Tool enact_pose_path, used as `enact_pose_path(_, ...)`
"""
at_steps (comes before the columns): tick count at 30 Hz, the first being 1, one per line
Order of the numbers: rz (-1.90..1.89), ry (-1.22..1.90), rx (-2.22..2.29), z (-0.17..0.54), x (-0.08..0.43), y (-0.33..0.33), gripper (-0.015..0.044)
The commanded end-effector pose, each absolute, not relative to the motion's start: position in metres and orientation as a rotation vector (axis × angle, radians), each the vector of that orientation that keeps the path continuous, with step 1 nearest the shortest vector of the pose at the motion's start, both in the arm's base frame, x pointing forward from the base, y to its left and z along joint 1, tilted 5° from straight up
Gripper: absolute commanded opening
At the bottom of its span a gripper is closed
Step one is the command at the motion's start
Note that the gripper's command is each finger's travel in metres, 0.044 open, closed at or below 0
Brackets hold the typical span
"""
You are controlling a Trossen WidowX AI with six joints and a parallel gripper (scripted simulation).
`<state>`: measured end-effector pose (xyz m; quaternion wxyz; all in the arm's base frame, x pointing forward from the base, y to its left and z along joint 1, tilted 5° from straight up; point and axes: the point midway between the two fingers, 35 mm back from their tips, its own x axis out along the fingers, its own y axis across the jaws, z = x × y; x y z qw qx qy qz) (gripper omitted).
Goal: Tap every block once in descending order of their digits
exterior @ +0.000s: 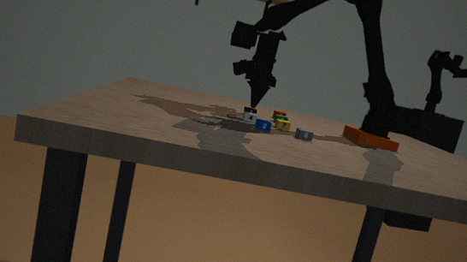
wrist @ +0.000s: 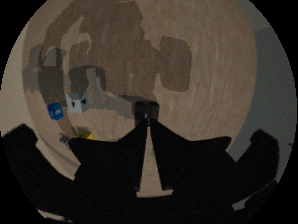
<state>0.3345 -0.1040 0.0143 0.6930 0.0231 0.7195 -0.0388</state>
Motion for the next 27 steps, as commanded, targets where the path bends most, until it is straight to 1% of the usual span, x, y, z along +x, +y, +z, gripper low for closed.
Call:
enact_pose_path(1,-0.084,1.621,0.047,0.007,0.331,-0.104,0.002)
enact_pose_path(7,-0.084,1.621,0.047,0.006,0.331,-0.104,0.002)
enact_pose_path(12,-0.085,1.62,0.048,0.035,0.333,-0.103,0.002)
enact_pose_path(15,-0.084,1.62,0.047,0.036,0.333,-0.103,0.002)
enact_pose_path(18,-0.08,1.615,0.044,0.044,0.339,-0.077,0.0099)
enact_pose_path(22,-0.065,1.604,0.039,0.063,0.344,-0.006,0.0204)
enact_pose_path(27,-0.043,1.596,0.036,0.087,0.328,0.08,0.0335)
